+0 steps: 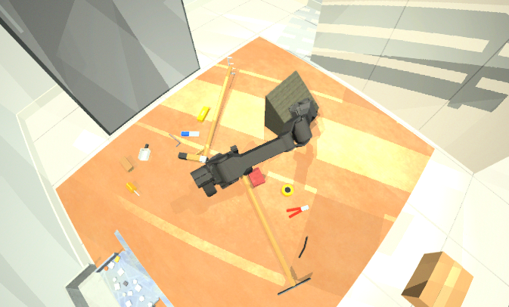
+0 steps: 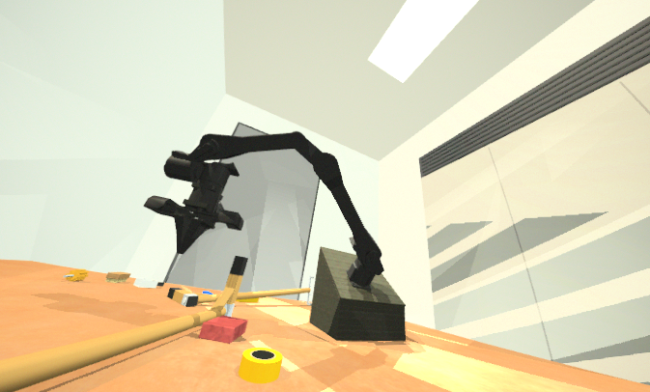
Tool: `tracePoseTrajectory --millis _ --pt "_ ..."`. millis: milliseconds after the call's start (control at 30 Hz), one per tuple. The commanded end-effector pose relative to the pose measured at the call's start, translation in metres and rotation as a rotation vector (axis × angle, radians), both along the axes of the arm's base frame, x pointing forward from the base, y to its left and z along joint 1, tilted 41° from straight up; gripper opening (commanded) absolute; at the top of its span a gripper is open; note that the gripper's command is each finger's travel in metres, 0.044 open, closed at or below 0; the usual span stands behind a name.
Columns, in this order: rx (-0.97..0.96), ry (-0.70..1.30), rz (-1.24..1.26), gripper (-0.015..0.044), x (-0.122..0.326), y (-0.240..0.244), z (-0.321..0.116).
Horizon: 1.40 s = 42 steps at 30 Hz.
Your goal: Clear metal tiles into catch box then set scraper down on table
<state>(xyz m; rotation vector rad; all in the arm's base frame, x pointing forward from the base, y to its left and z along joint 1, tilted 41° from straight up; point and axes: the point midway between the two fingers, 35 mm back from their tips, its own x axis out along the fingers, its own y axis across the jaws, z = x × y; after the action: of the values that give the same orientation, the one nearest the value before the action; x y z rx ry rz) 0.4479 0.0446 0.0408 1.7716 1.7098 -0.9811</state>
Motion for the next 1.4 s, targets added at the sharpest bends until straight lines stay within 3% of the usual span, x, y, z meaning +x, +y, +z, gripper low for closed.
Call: tracePoseTrajectory --millis 0,1367 --pt "0.004 0.005 -0.006 0.0000 0.000 0.006 -0.009" --pt "0.015 0.007 -0.005 0.0000 -0.016 0.075 -0.085"
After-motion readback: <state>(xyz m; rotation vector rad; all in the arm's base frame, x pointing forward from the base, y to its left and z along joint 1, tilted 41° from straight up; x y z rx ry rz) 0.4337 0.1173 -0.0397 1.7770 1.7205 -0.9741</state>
